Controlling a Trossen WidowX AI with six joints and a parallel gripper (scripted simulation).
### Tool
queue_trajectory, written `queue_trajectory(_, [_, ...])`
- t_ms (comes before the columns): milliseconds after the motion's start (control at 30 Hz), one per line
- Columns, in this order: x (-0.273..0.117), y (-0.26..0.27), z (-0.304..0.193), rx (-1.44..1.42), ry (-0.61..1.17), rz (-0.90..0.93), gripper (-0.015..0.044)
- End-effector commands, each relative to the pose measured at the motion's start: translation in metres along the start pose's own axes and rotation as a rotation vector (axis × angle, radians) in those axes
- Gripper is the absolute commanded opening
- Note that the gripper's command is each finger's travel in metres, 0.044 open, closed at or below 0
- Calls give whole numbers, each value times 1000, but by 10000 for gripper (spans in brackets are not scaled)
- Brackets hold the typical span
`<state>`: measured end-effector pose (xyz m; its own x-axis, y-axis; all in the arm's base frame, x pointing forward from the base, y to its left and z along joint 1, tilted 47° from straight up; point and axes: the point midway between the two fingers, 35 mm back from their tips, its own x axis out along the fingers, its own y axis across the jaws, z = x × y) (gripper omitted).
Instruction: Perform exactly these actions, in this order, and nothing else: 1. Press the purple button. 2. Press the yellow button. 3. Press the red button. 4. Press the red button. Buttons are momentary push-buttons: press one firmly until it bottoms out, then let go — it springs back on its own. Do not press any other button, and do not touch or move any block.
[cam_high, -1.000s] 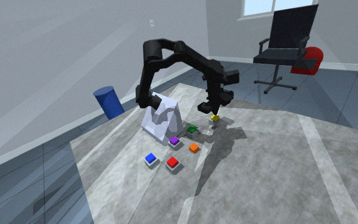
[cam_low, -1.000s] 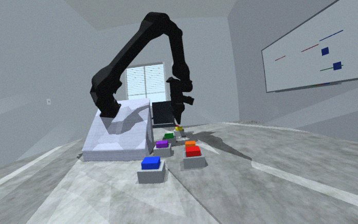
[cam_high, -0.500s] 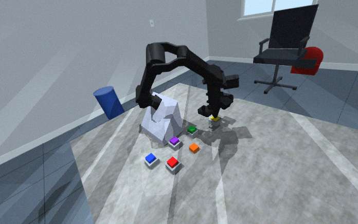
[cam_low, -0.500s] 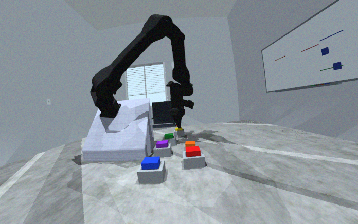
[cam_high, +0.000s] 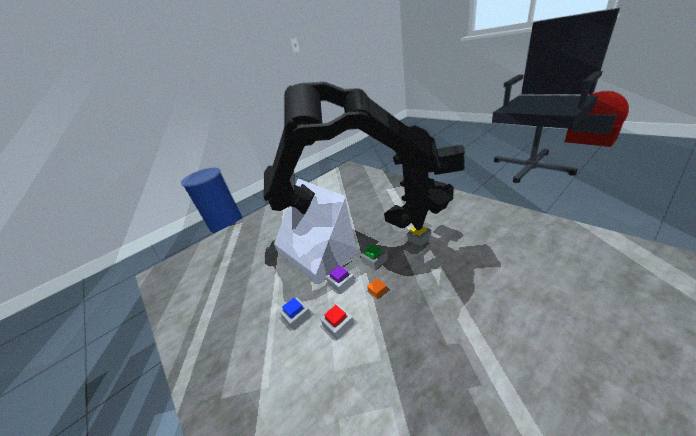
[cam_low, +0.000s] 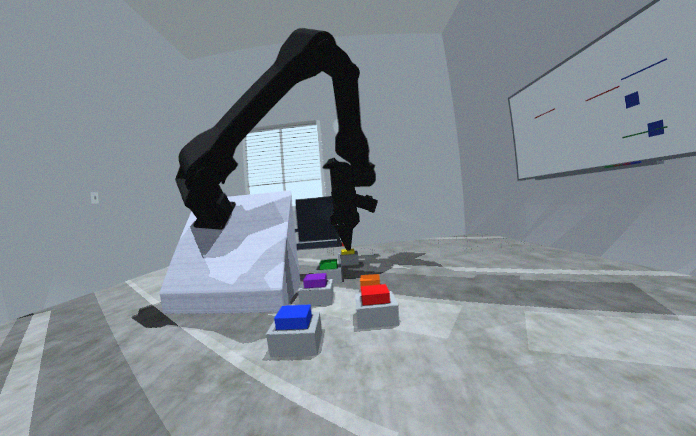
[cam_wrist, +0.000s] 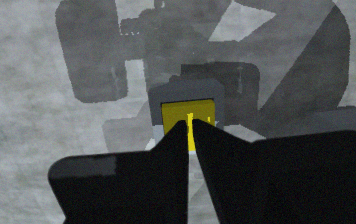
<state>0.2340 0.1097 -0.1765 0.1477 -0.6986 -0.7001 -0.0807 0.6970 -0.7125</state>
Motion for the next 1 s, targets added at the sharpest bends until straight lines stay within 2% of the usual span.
queue_trajectory(0, [2, 0, -2, -11, 3, -6, 20])
queue_trajectory(67, [-2, 0, 0, -1, 0, 0, 20])
queue_trajectory(167, [-29, 1, -1, -10, 3, -4, 20])
queue_trajectory(333, [-35, 1, -1, -11, 3, -4, 20])
queue_trajectory(467, [-90, 2, -1, -12, 4, -1, 20])
queue_trajectory(633, [-94, -1, 0, -13, 4, 1, 20])
queue_trajectory(733, [-102, -35, 23, -20, 5, 24, 20])
queue_trajectory(967, [-107, -155, 64, -27, -6, 51, 20])
